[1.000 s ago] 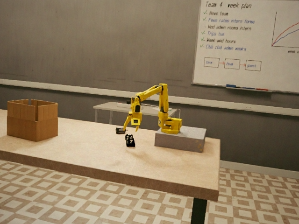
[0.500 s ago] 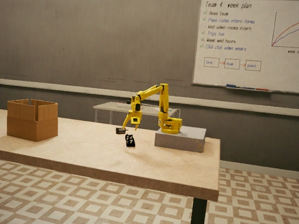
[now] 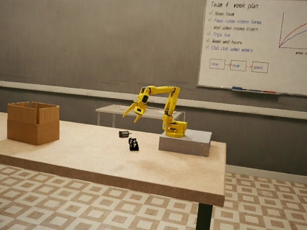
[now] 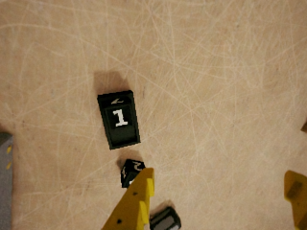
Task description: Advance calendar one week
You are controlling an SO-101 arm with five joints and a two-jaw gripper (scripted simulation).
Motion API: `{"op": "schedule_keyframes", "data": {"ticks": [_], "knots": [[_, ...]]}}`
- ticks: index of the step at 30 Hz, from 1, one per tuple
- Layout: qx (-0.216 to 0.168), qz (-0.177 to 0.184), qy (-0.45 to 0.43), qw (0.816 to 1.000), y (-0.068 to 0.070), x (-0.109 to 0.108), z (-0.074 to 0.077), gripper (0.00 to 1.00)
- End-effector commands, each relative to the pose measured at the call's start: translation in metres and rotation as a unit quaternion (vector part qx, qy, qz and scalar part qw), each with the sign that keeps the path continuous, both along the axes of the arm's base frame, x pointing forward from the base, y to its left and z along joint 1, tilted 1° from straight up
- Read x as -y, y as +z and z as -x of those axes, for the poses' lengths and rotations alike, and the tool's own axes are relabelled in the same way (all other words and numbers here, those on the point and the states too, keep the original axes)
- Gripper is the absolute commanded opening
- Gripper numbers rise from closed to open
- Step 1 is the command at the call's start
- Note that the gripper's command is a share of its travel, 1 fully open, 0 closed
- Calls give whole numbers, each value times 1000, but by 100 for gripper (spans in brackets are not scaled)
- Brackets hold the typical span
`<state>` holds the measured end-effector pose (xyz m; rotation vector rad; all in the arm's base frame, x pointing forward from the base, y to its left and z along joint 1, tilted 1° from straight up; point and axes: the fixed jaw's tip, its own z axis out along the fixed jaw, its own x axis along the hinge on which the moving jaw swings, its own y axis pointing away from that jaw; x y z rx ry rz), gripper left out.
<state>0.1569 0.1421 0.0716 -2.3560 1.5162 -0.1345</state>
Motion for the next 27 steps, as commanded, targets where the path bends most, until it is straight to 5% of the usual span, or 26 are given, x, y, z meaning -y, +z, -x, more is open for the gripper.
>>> {"op": "schedule_keyframes", "data": {"ticks": [1,15,27], "knots": [[32,-32,-1,999,18,-3,-1,35],[49,-47,-11,998,25,-1,-5,35],[52,-41,-134,989,11,40,-38,35]]}}
